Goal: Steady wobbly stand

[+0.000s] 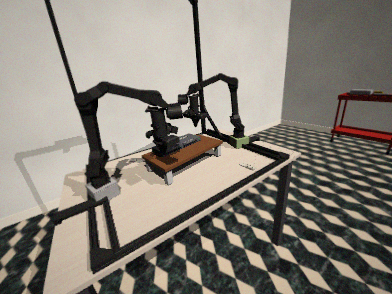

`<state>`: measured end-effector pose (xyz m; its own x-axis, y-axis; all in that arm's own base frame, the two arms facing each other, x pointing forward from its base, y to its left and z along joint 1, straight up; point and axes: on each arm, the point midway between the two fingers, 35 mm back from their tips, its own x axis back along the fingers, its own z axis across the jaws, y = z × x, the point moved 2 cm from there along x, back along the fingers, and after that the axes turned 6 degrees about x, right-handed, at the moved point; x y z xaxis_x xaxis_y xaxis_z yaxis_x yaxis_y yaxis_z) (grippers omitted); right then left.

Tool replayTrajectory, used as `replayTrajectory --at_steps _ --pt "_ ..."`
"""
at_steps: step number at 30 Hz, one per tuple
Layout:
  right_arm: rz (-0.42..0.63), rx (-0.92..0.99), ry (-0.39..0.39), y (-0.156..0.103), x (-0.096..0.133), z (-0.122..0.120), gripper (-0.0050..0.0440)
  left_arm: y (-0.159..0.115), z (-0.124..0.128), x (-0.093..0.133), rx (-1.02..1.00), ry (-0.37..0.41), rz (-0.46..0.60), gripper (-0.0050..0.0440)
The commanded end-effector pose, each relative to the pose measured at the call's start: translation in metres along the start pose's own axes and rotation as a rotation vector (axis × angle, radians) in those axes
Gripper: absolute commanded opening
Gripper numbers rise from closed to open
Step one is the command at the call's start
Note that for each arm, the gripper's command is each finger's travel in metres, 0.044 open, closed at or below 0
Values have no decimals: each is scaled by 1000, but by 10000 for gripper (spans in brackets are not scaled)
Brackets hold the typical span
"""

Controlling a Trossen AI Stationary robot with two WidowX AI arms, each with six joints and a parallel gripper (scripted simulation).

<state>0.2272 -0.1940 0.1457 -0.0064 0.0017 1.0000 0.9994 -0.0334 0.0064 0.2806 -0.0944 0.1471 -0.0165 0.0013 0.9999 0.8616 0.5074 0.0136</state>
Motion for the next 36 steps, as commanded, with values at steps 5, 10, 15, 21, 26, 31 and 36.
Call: replayTrajectory --at_steps 5,10,15,21,26,31,36 --pt "6 5 1 -1 -1 0 0 0 0 0 0 0 0 0" --pt "6 5 1 -1 -53 0 0 0 0 0 0 0 0 0" --pt "6 5 1 -1 -53 0 0 0 0 0 0 0 0 0" --pt "6 5 1 -1 -53 0 0 0 0 0 0 0 0 0" --pt "6 5 1 -1 -69 0 0 0 0 0 0 0 0 0" --pt "6 5 1 -1 -69 0 0 0 0 0 0 0 0 0" --pt "6 5 1 -1 -69 0 0 0 0 0 0 0 0 0"
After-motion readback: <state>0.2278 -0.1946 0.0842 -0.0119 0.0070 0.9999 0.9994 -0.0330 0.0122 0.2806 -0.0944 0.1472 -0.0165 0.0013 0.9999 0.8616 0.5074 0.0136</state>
